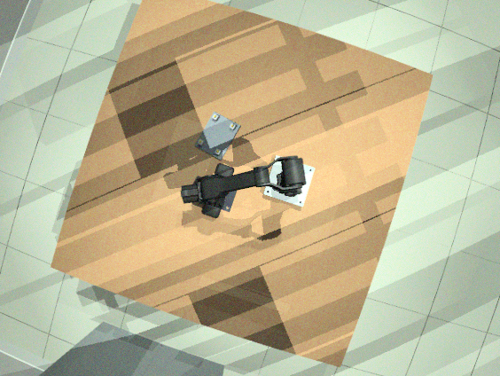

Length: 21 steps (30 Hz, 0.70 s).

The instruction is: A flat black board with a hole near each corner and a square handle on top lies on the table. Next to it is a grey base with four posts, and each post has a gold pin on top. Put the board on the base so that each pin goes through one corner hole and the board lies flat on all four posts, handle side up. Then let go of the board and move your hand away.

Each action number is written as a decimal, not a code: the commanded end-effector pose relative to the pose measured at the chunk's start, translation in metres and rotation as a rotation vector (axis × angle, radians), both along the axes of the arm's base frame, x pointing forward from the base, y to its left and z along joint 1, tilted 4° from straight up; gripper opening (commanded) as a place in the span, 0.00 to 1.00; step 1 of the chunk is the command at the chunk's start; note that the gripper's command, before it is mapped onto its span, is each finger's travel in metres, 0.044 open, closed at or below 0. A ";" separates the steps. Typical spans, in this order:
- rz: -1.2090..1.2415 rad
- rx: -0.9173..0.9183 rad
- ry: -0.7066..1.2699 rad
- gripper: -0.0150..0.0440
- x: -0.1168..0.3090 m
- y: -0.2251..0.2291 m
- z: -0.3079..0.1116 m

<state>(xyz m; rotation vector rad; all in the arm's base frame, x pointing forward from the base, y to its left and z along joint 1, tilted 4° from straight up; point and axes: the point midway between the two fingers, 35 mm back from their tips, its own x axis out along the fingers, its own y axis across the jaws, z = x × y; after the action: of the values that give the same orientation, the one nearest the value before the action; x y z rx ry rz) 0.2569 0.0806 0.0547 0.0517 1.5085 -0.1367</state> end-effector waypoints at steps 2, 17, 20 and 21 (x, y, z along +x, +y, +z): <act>0.003 0.002 0.007 1.00 -0.002 -0.001 -0.011; 0.003 0.001 0.007 0.78 -0.002 -0.002 -0.024; 0.003 0.001 0.007 0.64 -0.002 -0.002 -0.024; 0.003 0.001 0.007 0.60 -0.002 -0.002 -0.024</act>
<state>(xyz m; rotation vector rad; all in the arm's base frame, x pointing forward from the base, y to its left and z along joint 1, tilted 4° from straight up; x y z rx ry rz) 0.2548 0.0781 0.0311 0.0500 1.5137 -0.1389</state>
